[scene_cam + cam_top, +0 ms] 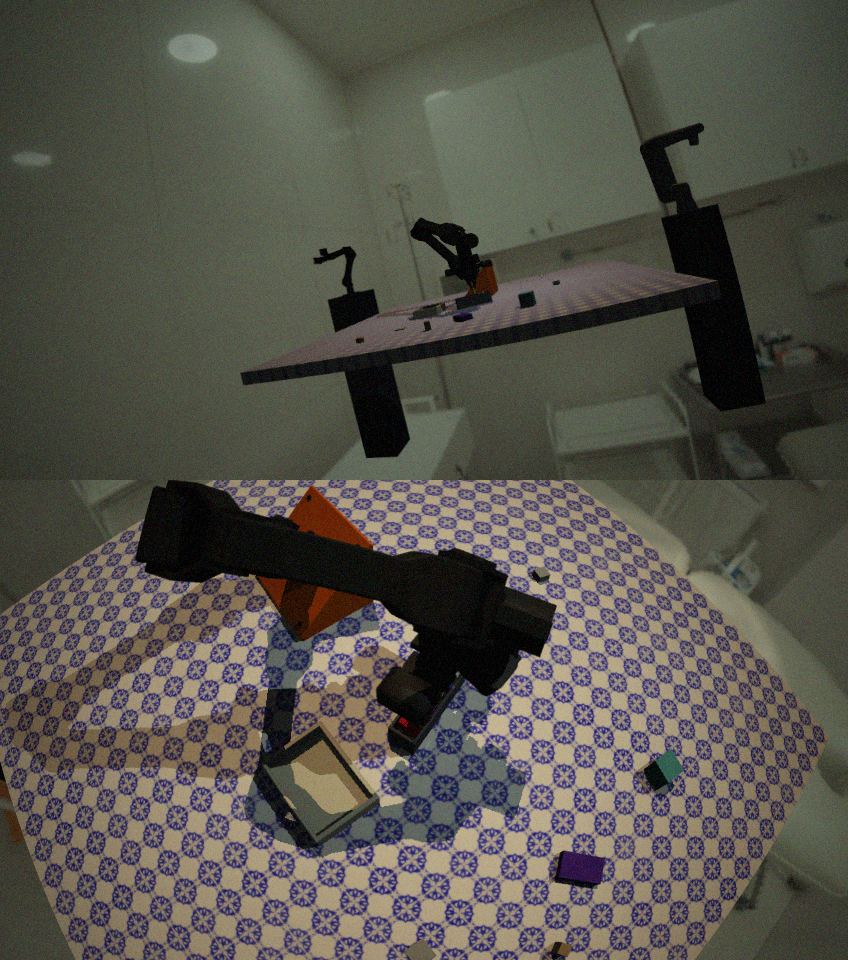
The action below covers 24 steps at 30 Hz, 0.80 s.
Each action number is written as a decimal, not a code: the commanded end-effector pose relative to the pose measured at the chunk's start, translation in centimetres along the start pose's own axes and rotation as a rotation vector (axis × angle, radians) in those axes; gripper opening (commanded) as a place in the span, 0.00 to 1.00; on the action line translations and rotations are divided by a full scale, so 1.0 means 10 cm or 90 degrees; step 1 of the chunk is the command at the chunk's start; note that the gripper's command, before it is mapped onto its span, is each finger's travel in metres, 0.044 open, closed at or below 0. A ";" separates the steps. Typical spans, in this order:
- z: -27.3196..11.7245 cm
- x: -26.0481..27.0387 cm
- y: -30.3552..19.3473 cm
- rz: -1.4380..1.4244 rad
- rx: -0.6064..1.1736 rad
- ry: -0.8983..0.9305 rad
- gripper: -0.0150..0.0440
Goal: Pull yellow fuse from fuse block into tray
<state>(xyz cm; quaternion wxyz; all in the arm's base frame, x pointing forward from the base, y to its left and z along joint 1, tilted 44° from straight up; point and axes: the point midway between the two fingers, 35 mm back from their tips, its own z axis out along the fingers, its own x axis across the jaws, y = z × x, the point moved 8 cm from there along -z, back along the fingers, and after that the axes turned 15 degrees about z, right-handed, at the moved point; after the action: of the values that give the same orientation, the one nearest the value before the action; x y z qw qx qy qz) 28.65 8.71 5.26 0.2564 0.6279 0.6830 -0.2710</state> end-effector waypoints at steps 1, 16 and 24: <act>-0.04 0.00 0.01 0.002 -0.002 0.003 0.25; -0.11 0.00 0.00 0.002 -0.002 0.002 0.25; -0.18 0.00 0.00 0.002 -0.002 0.002 0.25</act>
<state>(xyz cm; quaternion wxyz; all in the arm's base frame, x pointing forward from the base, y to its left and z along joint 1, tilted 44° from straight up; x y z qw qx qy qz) 28.56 9.54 6.17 0.2559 0.6274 0.6830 -0.2727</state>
